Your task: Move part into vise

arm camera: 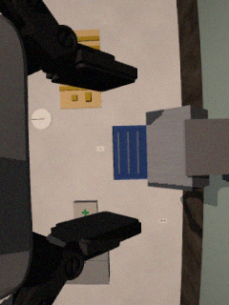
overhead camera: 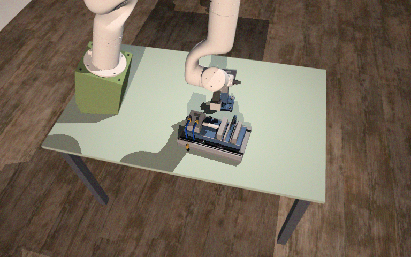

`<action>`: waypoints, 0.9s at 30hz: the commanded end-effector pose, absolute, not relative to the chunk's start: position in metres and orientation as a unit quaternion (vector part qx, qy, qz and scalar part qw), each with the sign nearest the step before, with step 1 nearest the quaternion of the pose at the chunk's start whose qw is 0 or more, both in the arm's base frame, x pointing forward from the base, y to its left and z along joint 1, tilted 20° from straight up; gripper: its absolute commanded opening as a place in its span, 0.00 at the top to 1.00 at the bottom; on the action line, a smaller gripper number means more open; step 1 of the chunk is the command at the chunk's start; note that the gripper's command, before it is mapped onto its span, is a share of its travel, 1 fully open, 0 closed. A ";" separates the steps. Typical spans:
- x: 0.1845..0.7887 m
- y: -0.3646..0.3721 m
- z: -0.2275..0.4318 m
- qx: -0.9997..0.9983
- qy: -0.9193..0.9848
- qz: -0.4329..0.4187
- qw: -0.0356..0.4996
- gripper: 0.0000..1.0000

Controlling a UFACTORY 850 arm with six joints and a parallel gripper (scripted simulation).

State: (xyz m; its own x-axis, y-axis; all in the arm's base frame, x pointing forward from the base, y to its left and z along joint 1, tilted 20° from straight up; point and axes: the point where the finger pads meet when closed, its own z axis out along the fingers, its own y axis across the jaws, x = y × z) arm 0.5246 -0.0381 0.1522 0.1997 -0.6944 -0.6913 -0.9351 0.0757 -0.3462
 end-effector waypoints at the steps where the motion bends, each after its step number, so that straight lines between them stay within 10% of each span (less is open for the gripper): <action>1: 0.526 -0.035 0.150 -0.663 0.614 0.150 0.401 0.11; 27: 0.534 -0.016 0.133 -0.663 0.614 0.150 0.401 0.11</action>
